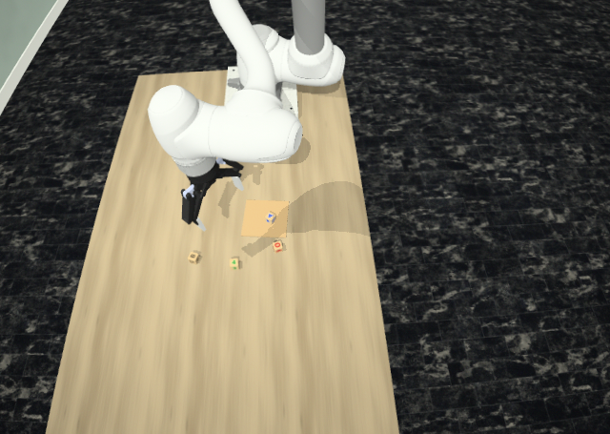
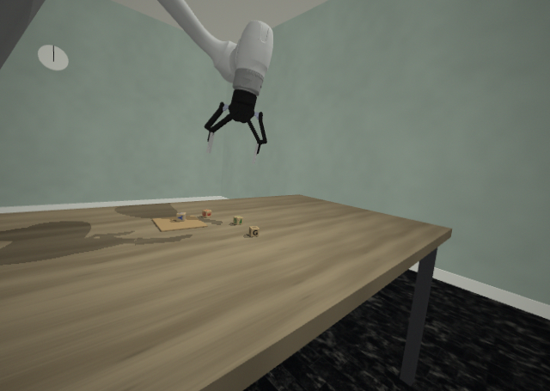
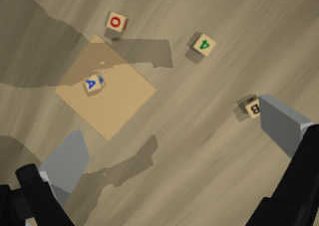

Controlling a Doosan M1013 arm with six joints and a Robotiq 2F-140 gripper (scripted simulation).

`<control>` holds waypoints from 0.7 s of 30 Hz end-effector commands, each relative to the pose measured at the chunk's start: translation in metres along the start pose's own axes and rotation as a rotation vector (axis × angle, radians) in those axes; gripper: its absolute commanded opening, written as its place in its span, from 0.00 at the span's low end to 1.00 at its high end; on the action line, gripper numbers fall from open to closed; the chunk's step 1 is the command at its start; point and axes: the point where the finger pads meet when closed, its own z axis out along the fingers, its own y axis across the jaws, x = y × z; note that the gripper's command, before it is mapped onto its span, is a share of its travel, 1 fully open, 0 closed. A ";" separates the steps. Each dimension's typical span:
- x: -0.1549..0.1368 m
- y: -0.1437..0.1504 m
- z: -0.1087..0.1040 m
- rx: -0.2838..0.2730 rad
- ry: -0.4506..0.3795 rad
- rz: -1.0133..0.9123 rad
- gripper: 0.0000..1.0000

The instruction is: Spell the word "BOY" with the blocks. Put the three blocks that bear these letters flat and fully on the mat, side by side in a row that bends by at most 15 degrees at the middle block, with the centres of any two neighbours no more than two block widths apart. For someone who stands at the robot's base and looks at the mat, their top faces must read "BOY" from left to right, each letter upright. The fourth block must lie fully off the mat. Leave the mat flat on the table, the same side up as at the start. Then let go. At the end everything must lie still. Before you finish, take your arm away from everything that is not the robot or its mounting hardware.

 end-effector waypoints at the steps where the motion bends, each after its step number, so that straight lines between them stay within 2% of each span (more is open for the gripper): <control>1: -0.006 -0.012 -0.011 -0.014 -0.014 0.137 1.00; 6: -0.009 -0.017 -0.018 -0.026 -0.015 0.224 1.00; 7: -0.012 -0.021 -0.024 -0.036 -0.015 0.298 1.00; 21: -0.027 -0.041 -0.055 -0.089 -0.001 0.682 1.00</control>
